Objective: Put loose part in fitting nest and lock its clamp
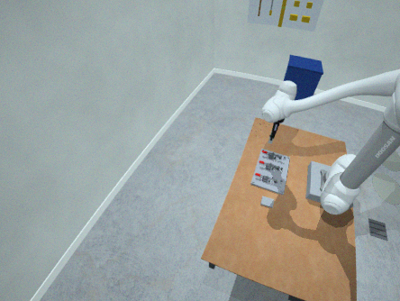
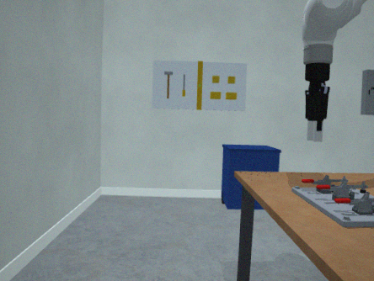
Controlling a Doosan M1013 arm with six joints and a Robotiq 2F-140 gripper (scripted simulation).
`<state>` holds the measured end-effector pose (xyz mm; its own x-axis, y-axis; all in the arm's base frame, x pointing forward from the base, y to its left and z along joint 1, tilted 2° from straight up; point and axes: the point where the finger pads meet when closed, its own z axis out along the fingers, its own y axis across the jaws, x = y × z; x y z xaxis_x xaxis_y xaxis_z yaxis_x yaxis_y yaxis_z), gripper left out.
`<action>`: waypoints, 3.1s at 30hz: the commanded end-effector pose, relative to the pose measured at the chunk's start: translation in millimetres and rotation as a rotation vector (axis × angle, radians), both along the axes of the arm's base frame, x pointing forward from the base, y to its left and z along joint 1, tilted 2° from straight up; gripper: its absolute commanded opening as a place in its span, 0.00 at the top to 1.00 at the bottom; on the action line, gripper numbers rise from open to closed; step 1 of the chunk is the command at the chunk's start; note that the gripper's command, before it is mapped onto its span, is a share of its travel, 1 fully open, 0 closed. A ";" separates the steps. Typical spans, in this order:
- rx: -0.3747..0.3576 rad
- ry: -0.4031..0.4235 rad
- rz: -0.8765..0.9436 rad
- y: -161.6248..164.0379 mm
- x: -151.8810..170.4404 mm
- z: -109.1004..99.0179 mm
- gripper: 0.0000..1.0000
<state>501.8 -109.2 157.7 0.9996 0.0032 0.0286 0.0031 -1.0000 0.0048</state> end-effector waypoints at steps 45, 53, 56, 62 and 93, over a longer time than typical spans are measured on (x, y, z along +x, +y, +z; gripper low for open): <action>0.000 0.000 0.000 -0.5 13.8 -98.6 0.65; 0.000 0.000 0.000 -0.5 14.2 -109.9 0.65; 0.000 0.000 0.000 -0.5 14.2 -110.2 0.65; 0.000 0.000 0.000 -0.5 14.2 -110.5 0.65; 0.000 0.000 0.000 -0.6 15.1 -143.2 0.65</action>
